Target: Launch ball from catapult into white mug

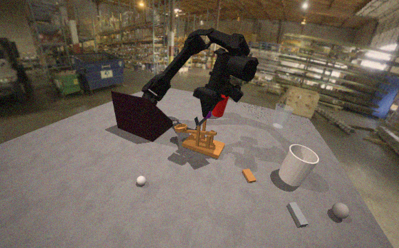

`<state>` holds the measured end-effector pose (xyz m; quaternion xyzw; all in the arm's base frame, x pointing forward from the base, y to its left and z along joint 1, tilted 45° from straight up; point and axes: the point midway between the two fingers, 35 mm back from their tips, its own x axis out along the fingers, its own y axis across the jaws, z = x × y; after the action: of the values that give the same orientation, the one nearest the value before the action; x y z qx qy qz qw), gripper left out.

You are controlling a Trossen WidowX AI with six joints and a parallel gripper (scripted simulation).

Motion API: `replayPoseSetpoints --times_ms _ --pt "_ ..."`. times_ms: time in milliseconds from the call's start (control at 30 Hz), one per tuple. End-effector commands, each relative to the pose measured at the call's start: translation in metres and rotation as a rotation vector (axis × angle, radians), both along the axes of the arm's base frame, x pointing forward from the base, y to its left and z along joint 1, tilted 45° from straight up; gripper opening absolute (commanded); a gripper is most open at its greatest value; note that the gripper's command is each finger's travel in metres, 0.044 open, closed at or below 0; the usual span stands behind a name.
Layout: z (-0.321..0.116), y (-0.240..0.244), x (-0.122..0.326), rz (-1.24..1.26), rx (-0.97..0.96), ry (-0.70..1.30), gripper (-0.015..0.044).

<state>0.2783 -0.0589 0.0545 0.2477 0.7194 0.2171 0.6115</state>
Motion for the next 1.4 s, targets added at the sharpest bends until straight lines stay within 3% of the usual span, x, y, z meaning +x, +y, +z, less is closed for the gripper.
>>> replayPoseSetpoints --times_ms 0,500,1367 --pt "-0.008 -0.003 -0.015 0.030 -0.002 -0.004 0.0000" --pt "-0.032 0.012 -0.089 0.120 0.128 0.104 0.0000" --pt "-0.050 0.029 -0.088 0.126 0.127 0.101 0.0000"
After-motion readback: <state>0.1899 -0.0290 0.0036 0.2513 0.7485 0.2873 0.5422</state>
